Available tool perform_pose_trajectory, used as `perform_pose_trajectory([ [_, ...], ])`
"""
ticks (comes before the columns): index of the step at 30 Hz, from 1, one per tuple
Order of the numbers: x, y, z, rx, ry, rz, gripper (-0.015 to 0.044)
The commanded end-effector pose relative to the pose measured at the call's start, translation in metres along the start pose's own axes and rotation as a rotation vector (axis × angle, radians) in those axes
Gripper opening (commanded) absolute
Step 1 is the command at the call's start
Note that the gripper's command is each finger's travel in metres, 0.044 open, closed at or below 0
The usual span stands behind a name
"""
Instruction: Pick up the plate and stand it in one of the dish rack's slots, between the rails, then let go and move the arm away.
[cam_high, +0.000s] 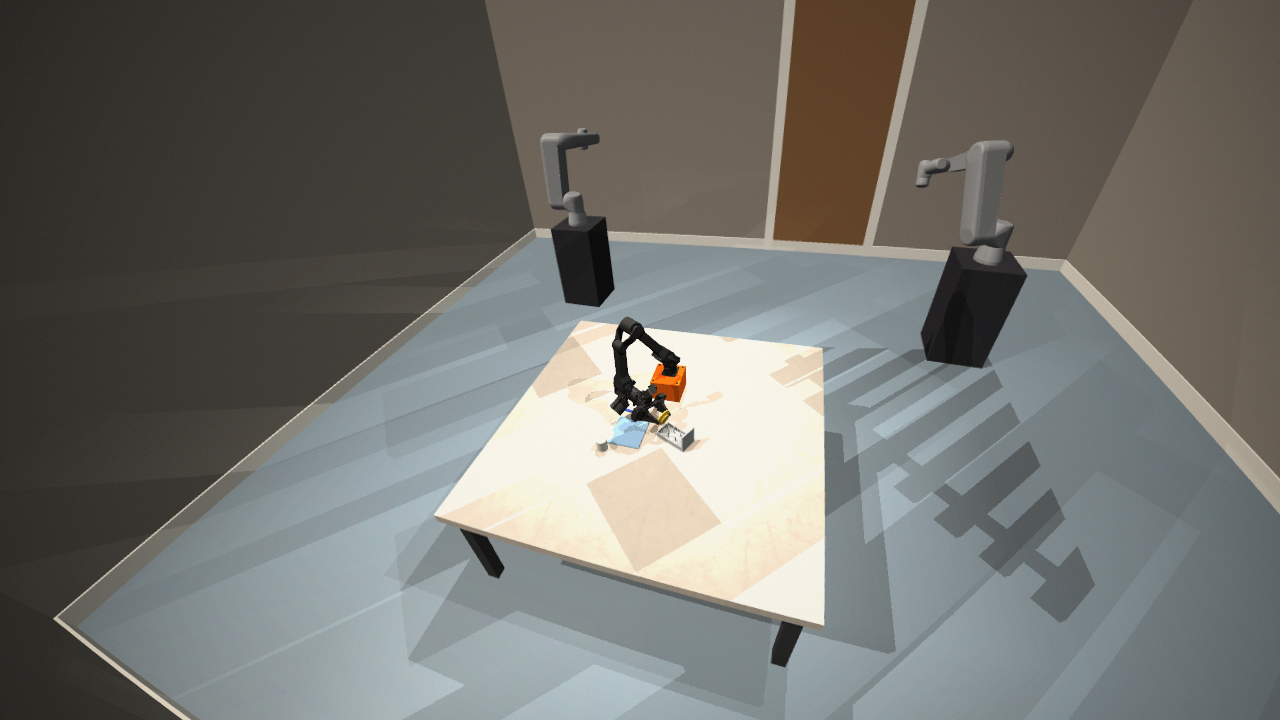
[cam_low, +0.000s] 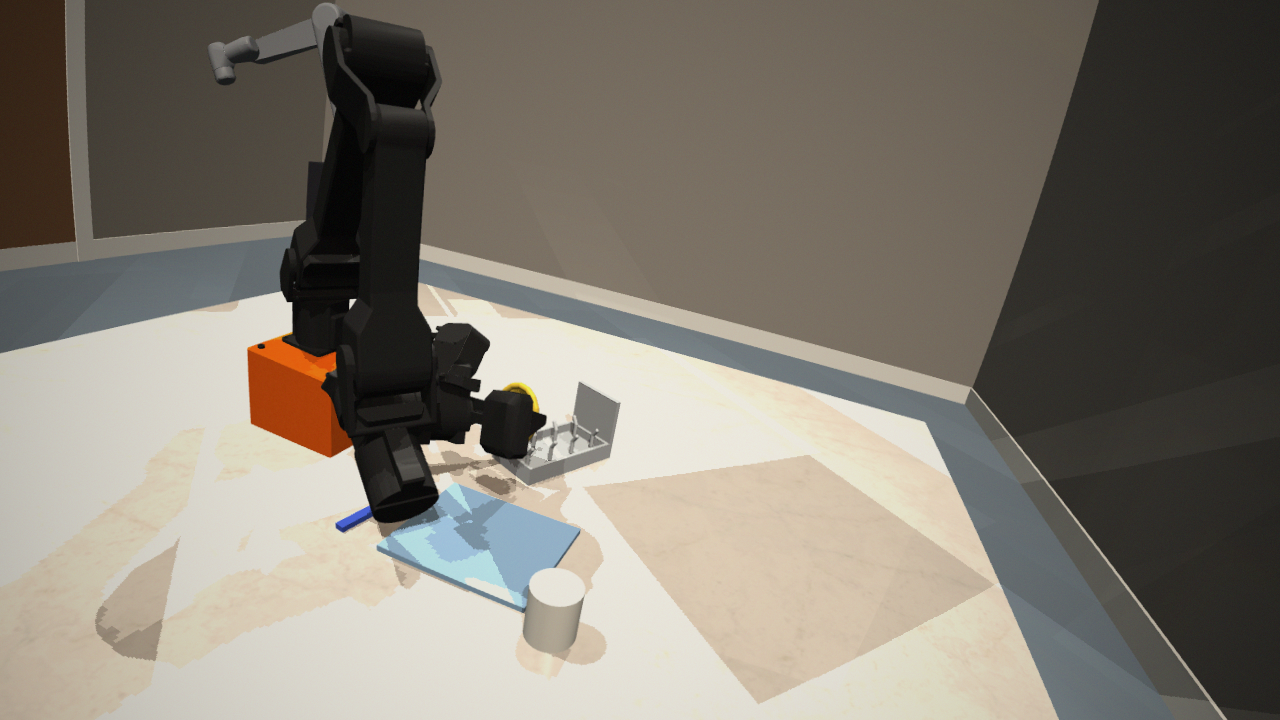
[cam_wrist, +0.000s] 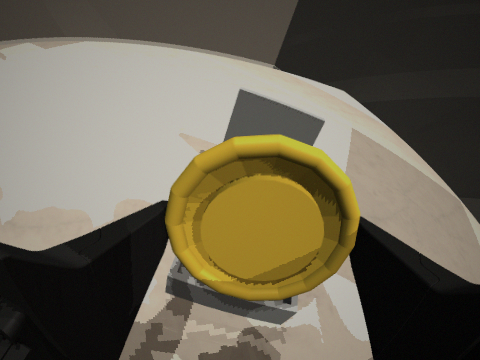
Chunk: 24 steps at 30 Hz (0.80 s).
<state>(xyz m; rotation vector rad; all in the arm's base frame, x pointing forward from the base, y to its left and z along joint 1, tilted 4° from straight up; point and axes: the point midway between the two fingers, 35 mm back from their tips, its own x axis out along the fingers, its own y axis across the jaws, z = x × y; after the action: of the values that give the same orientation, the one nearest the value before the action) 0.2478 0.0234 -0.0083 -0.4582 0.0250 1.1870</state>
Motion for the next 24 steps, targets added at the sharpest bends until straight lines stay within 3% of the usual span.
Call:
perform_pose_trajectory([
  [1, 0.006, -0.001, 0.004, 0.001, -0.005, -0.002, 0.0],
  [24, 0.032, -0.007, 0.01, -0.003, 0.008, 0.005, 0.0],
])
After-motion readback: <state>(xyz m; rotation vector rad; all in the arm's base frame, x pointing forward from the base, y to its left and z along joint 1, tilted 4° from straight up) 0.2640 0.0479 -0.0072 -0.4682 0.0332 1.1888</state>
